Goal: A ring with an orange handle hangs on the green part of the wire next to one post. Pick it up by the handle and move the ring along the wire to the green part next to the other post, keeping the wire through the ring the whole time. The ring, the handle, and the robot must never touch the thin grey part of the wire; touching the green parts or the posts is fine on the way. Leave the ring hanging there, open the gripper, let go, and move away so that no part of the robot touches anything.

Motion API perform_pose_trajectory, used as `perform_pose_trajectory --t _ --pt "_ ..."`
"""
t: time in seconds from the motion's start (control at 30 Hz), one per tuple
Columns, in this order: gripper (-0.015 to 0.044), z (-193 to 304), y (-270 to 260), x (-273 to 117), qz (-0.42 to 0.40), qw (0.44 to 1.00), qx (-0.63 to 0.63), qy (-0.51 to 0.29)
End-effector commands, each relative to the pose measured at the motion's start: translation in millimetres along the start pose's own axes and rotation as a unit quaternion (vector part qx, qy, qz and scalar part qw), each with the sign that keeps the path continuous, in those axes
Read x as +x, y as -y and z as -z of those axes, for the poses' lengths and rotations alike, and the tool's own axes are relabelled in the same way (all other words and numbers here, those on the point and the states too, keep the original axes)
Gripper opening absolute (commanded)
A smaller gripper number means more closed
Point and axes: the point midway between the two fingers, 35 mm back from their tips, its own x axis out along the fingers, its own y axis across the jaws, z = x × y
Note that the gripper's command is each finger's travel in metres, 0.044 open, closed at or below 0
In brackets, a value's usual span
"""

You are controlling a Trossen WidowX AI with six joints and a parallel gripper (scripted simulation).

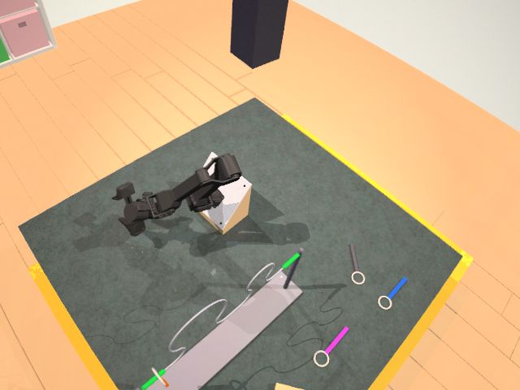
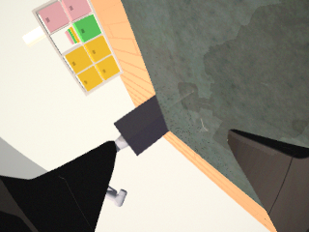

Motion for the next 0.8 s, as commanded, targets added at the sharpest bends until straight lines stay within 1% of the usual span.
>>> perform_pose_trajectory --t 0.0,0.13,0.27,0.37,0.5,0.63,0.77 --pt "0.0374 1.3 1.0 0.2 0.003 1.000 -0.005 -0.001" --pt "0.0269 27.9 21.3 4.0 0.062 0.992 -0.100 -0.036" --pt "0.0164 59.8 46.9 5.2 0.124 0.965 -0.212 -0.093" --pt "0.0160 83.3 66.6 3.6 0.160 0.932 -0.292 -0.145" --pt "0.0160 113.7 93.3 -1.8 0.194 0.872 -0.389 -0.224" --pt "0.0160 142.9 119.9 -10.9 0.210 0.798 -0.473 -0.310" --pt "0.0160 170.4 146.1 -23.6 0.206 0.710 -0.541 -0.400"
